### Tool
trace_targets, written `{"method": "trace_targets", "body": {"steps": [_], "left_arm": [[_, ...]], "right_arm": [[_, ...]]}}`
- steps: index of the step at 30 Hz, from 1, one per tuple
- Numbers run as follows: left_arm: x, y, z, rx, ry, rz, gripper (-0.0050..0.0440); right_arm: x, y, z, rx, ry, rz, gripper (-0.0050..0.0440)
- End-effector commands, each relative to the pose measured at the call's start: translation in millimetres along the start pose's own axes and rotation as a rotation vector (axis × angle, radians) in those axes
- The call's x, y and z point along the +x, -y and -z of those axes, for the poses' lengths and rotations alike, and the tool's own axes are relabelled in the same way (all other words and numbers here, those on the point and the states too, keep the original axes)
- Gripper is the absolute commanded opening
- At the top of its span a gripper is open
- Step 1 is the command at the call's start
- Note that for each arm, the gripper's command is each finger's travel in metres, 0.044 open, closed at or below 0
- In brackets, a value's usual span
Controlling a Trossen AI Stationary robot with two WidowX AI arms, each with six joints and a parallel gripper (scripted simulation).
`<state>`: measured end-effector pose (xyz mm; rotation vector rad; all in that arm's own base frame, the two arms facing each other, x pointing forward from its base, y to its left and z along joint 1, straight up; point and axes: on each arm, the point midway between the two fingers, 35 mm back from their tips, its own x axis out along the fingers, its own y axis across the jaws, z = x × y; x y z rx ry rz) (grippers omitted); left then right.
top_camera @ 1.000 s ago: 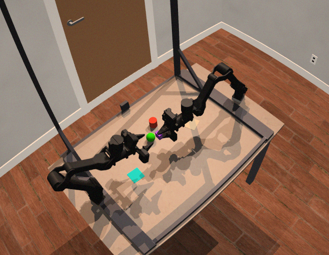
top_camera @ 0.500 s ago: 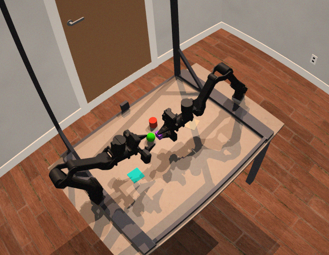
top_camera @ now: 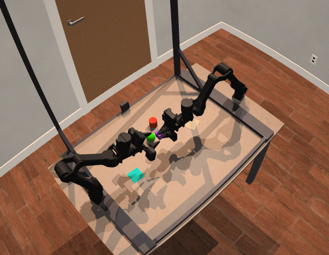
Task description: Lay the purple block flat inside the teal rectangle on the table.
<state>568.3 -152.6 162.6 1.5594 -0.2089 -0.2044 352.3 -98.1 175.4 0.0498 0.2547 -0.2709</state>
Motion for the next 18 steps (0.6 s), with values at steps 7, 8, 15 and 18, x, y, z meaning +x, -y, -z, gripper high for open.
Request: {"method": "trace_targets", "body": {"steps": [7,8,15,18], "left_arm": [[-0.3,-18.7,0.5,0.003,0.000,-0.037,-0.0050],[-0.3,-18.7,0.5,0.003,0.000,-0.037,-0.0050],[-0.3,-18.7,0.5,0.003,0.000,-0.037,-0.0050],[-0.3,-18.7,0.5,0.003,0.000,-0.037,-0.0050]], "right_arm": [[19.4,0.2,-11.5,-0.005,0.026,0.000,0.0300],[21.2,0.1,-11.5,-0.005,0.026,0.000,0.0300],[29.3,0.1,-11.7,-0.005,0.027,-0.001,0.0300],[29.3,0.1,-11.7,-0.005,0.027,-0.001,0.0252]]}}
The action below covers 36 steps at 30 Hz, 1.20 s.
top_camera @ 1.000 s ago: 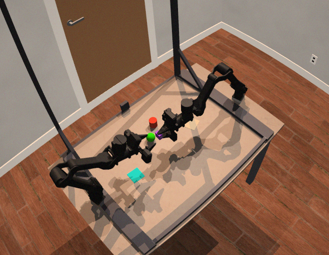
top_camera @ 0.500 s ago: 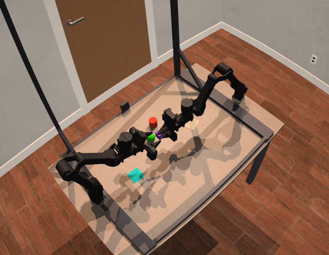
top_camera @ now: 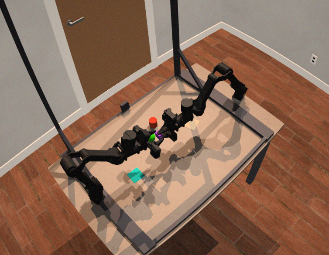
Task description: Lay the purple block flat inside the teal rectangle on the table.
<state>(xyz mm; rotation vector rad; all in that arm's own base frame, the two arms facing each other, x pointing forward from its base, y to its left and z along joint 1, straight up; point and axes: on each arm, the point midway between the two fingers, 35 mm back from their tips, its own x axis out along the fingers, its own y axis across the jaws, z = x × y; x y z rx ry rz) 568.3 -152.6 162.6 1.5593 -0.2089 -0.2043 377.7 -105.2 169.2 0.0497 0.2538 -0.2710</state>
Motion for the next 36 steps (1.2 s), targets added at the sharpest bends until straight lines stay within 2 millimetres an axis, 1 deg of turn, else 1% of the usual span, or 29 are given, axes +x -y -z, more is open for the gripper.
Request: {"method": "trace_targets", "body": {"steps": [1,2,6,7,9,10,12,13,15,19,21,23,24,25,27,32,33,36], "left_arm": [[-0.3,-18.7,0.5,0.003,0.000,-0.037,-0.0050],[-0.3,-18.7,0.5,0.003,0.000,-0.037,-0.0050],[-0.3,-18.7,0.5,0.003,0.000,-0.037,-0.0050],[-0.3,-18.7,0.5,0.003,0.000,-0.037,-0.0050],[-0.3,-18.7,0.5,0.003,0.000,-0.037,-0.0050],[-0.3,-18.7,0.5,0.003,0.000,-0.037,-0.0050],[-0.3,-18.7,0.5,0.003,0.000,-0.037,-0.0050],[-0.3,-18.7,0.5,0.003,0.000,-0.037,-0.0050],[-0.3,-18.7,0.5,0.003,0.000,-0.037,-0.0050],[-0.3,-18.7,0.5,0.003,0.000,-0.037,-0.0050],[-0.3,-18.7,0.5,0.003,0.000,-0.037,-0.0050],[-0.3,-18.7,0.5,0.003,0.000,-0.037,-0.0050],[-0.3,-18.7,0.5,0.003,0.000,-0.037,-0.0050],[-0.3,-18.7,0.5,0.003,0.000,-0.037,0.0024],[-0.3,-18.7,0.5,0.003,0.000,-0.037,0.0072],[-0.3,-18.7,0.5,0.003,0.000,-0.037,0.0192],[-0.3,-18.7,0.5,0.003,0.000,-0.037,0.0200],[-0.3,-18.7,0.5,0.003,0.000,-0.037,0.0200]], "right_arm": [[1.9,0.1,-8.8,-0.005,0.021,0.000,0.0228],[1.8,0.1,-8.1,-0.005,0.019,0.000,0.0204],[0.0,-0.1,-7.3,-0.002,0.018,-0.001,0.0202],[0.0,-0.1,-7.3,-0.002,0.018,-0.001,0.0182],[0.0,-0.1,-7.3,-0.002,0.018,-0.001,0.0182],[0.0,-0.1,-7.3,-0.002,0.018,-0.001,0.0162],[0.0,-0.1,-7.3,-0.002,0.018,-0.001,0.0162],[0.0,-0.1,-7.3,-0.002,0.018,-0.001,0.0142],[0.0,-0.1,-7.3,-0.002,0.018,-0.001,0.0142],[0.0,-0.1,-7.3,-0.002,0.018,-0.001,0.0115],[0.0,-0.1,-7.3,-0.002,0.018,-0.001,0.0115],[0.0,-0.1,-7.3,-0.002,0.018,-0.001,0.0102],[0.0,-0.1,-7.3,-0.002,0.018,-0.001,0.0078],[0.0,-0.1,-7.3,-0.002,0.018,-0.001,0.0054],[0.0,-0.1,-7.3,-0.002,0.018,-0.001,0.0006],[0.0,-0.1,-7.3,-0.002,0.018,-0.001,-0.0002],[0.0,-0.1,-7.3,-0.002,0.018,-0.001,-0.0002],[0.0,-0.1,-7.3,-0.002,0.018,-0.001,-0.0003]]}}
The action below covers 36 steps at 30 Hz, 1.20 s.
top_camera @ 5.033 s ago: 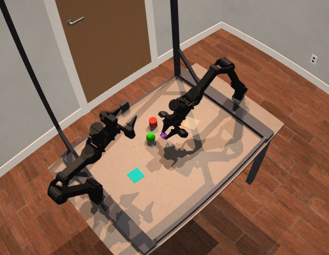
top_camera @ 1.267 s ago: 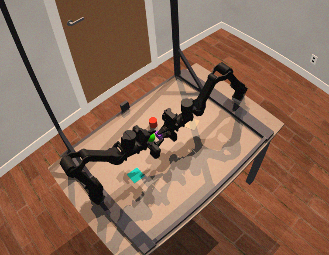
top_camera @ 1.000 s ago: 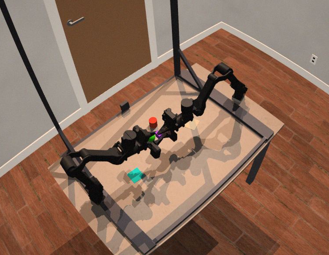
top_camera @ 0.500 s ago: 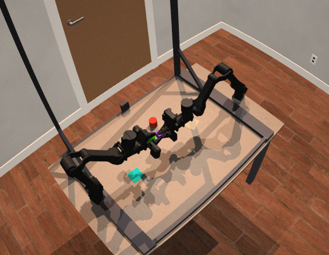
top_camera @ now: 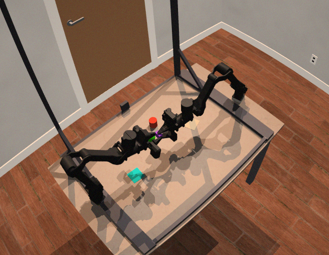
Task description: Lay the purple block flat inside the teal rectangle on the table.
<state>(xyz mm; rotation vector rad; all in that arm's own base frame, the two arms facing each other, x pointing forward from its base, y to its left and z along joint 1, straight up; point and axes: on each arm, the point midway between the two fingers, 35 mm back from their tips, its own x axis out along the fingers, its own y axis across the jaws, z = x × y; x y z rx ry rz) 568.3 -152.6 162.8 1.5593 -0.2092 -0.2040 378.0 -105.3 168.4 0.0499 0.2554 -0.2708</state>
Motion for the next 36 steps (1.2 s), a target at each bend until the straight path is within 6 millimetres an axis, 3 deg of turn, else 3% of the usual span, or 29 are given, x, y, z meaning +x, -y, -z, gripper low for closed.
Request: {"method": "trace_targets", "body": {"steps": [1,4,5,8,14,21,25,32,36], "left_arm": [[-0.3,-18.5,0.5,0.003,0.000,-0.036,0.0200],[-2.8,-13.9,0.5,0.003,0.000,-0.026,0.0200],[-6.0,-23.3,0.4,0.003,0.000,-0.043,0.0200],[-17.5,-22.4,0.3,0.003,0.000,-0.042,0.0200],[-59.5,-18.9,0.1,0.003,0.000,-0.039,0.0200],[-56.2,-29.0,-0.9,-0.062,0.000,-0.024,0.0200],[-54.4,-55.2,-3.7,-0.234,-0.002,0.024,0.0200],[-66.6,-127.2,-6.6,-0.565,0.000,0.004,0.0200],[-70.9,-137.5,-7.2,-0.629,-0.004,0.016,0.0200]], "right_arm": [[-0.5,-0.1,-7.9,-0.002,0.020,-0.001,-0.0003],[-0.5,-0.1,-7.9,-0.002,0.020,-0.001,-0.0004],[-0.5,-0.1,-7.9,-0.002,0.020,-0.001,-0.0005],[-0.5,-0.1,-7.9,-0.002,0.020,-0.001,-0.0020],[-0.5,-0.1,-7.9,-0.002,0.020,-0.001,-0.0050],[-0.5,-0.1,-7.9,-0.002,0.020,-0.001,-0.0050],[-1.6,-1.6,-15.7,0.023,0.024,0.010,-0.0050],[-2.5,-4.0,-14.3,0.122,-0.054,0.065,-0.0050],[-2.6,-4.7,-13.0,0.151,-0.079,0.082,-0.0050]]}}
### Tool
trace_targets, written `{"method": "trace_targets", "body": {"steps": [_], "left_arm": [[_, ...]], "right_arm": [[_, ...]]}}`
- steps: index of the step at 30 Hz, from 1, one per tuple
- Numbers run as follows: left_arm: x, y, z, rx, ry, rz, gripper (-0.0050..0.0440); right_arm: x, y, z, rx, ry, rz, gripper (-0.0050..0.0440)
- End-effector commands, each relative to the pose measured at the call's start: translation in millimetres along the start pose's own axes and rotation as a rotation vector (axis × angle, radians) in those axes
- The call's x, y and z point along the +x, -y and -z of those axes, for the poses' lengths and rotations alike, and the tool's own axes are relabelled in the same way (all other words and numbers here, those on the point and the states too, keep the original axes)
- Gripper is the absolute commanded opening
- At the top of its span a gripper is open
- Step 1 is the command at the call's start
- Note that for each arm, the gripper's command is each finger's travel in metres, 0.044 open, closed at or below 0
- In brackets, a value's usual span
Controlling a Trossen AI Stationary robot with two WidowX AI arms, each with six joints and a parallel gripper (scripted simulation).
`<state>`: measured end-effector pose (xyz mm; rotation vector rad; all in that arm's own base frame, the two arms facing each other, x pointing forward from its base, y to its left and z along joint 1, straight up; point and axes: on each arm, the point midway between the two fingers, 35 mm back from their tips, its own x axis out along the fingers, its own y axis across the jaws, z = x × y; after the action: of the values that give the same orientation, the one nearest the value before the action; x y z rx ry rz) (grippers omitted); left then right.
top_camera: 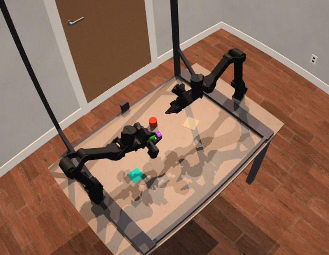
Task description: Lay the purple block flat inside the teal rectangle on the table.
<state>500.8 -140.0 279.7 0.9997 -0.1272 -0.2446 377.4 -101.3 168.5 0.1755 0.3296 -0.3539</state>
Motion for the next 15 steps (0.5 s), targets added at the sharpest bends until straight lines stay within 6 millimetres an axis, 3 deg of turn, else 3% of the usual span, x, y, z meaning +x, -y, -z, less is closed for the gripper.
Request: {"method": "trace_targets", "body": {"steps": [1,9,15], "left_arm": [[-5.4,-11.3,-8.9,-0.091,-0.033,0.050,0.0200],[-35.8,-47.0,-34.6,-0.384,-0.084,0.092,0.0200],[-60.4,-59.0,-43.2,-0.547,-0.147,0.136,0.0200]], "right_arm": [[-0.7,-2.6,-10.1,0.041,-0.008,0.019,-0.0050],[0.7,-5.1,-5.4,0.197,-0.143,0.112,-0.0050],[0.7,-6.4,-4.2,0.304,-0.228,0.174,-0.0050]]}}
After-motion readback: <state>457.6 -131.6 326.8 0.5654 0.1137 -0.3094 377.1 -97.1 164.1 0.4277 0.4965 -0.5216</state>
